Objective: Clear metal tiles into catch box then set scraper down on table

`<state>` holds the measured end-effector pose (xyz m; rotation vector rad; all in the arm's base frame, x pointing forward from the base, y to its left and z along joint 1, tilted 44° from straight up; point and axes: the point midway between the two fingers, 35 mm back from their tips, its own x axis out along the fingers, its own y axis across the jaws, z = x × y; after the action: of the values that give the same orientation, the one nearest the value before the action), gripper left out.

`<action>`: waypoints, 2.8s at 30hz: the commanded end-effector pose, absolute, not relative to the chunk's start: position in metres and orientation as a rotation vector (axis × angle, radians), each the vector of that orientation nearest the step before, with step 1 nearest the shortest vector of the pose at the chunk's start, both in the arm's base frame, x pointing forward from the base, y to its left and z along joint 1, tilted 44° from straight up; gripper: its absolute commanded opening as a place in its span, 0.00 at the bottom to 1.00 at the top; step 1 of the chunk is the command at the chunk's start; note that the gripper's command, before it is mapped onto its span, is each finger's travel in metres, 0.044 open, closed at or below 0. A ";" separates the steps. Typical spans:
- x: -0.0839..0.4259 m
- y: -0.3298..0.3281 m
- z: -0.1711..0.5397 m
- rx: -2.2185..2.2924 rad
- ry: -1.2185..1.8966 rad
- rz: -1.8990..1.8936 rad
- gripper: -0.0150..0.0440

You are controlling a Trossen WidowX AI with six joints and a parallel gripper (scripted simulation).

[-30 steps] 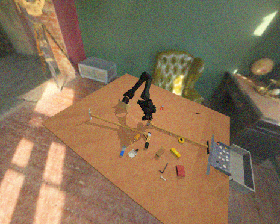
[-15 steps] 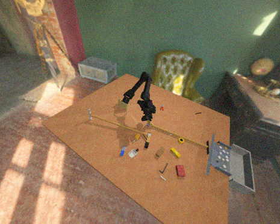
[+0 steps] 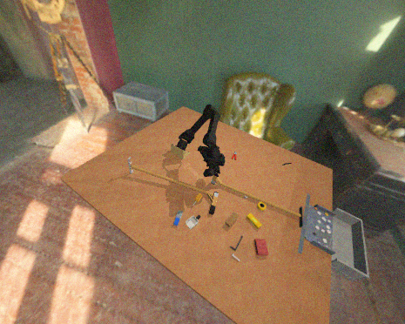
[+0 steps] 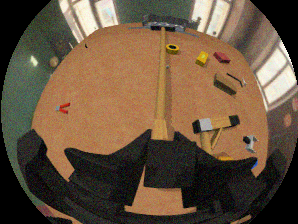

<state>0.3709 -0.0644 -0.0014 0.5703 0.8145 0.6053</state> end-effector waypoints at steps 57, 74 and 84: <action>0.359 -0.076 -0.009 0.625 0.873 0.487 0.25; 0.310 -0.087 -0.015 0.626 0.875 0.487 0.25; 0.297 -0.086 -0.014 0.629 0.874 0.487 0.25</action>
<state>0.2979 -0.0865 -0.0184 0.6366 0.8820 0.4857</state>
